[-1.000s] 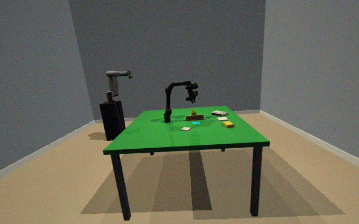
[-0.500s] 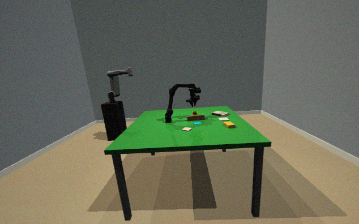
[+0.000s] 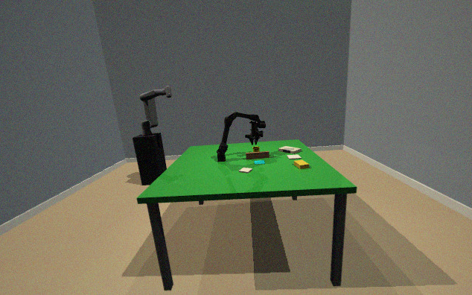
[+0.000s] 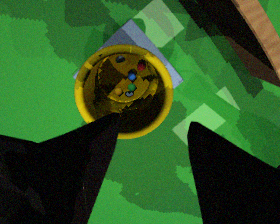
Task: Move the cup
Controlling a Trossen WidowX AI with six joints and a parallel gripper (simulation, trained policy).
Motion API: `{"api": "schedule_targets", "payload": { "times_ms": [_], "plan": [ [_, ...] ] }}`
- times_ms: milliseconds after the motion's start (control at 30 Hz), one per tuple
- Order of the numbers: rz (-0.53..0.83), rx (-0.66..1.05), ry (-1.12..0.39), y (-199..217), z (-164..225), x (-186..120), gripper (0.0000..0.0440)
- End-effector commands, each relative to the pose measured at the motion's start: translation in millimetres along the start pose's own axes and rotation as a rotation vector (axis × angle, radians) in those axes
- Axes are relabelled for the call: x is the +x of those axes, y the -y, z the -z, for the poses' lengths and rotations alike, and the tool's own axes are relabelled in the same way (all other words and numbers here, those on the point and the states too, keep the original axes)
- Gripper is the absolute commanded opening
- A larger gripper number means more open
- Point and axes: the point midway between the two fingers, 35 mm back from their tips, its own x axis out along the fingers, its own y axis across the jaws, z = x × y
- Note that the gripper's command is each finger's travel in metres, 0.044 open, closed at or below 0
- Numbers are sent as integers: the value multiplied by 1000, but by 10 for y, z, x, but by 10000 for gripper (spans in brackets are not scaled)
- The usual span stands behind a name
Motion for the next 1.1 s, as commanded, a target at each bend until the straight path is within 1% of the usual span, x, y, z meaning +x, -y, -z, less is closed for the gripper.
{"api": "schedule_targets", "payload": {
  "times_ms": [0, 600, 633, 733, 900, 1067],
  "plan": [
    [32, 12, -1, 20, -8, 144, 204],
    [90, -37, -15, 51, -28, 739, 202],
    [88, -41, -15, 53, -31, 757, 184],
    [84, -53, -10, 58, -46, 793, 113],
    [78, -74, 0, 72, -73, 785, 0],
    [58, -70, 4, 76, -98, 692, 0]
  ]
}}
